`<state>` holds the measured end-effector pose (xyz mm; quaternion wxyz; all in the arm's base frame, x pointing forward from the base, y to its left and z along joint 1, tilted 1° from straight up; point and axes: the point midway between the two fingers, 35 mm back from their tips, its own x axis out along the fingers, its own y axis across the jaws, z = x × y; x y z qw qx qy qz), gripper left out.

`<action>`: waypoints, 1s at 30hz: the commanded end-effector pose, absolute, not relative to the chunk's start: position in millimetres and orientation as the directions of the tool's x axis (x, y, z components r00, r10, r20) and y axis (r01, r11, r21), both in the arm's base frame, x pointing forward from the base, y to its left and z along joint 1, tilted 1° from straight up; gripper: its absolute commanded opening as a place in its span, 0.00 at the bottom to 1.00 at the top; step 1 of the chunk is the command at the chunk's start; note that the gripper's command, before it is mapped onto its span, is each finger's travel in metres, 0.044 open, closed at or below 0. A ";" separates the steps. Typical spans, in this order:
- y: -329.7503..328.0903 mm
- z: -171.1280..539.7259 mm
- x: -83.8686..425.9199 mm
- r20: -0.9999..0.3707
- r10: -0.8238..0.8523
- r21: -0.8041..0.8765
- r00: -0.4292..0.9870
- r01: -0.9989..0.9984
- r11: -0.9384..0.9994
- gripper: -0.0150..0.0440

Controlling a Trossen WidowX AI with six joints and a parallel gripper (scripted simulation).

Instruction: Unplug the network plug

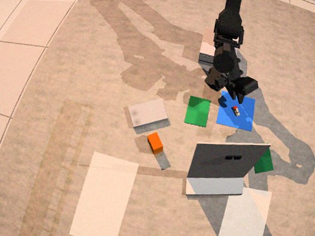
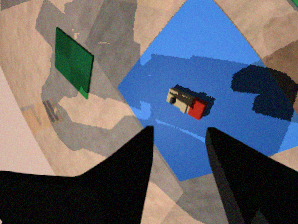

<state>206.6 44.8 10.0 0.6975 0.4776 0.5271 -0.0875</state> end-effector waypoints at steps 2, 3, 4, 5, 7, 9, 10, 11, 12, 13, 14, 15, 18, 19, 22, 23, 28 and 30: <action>44.2 18.9 210.4 -0.811 0.383 0.585 0.442 0.614 0.530 0.52; 44.1 20.3 210.7 -0.811 0.383 0.585 0.442 0.614 0.530 0.52; 44.0 21.7 211.0 -0.811 0.383 0.585 0.443 0.614 0.530 0.52; 44.0 23.1 211.2 -0.811 0.383 0.585 0.443 0.614 0.530 0.52; 43.8 26.0 211.8 -0.811 0.383 0.585 0.443 0.614 0.530 0.52; 43.6 28.8 212.2 -0.811 0.383 0.585 0.443 0.614 0.530 0.52; 43.5 30.3 212.4 -0.811 0.383 0.585 0.443 0.614 0.530 0.52; 43.5 31.7 212.6 -0.811 0.383 0.585 0.443 0.614 0.530 0.52; 43.4 33.2 212.8 -0.811 0.383 0.585 0.443 0.614 0.530 0.52; 43.3 34.7 212.9 -0.811 0.383 0.585 0.443 0.614 0.530 0.52; 43.2 36.2 213.1 -0.811 0.383 0.585 0.443 0.614 0.530 0.52; 43.1 37.6 213.2 -0.811 0.383 0.585 0.443 0.614 0.530 0.52; 42.9 42.1 213.5 -0.811 0.383 0.585 0.443 0.614 0.530 0.52; 42.9 43.6 213.6 -0.811 0.383 0.585 0.443 0.614 0.530 0.52; 42.7 48.1 213.7 -0.811 0.383 0.585 0.443 0.614 0.530 0.52; 42.6 49.6 213.7 -0.811 0.383 0.585 0.443 0.614 0.530 0.52; 42.3 57.3 213.4 -0.811 0.383 0.585 0.443 0.614 0.530 0.52; 42.2 60.4 213.2 -0.811 0.383 0.585 0.443 0.614 0.530 0.52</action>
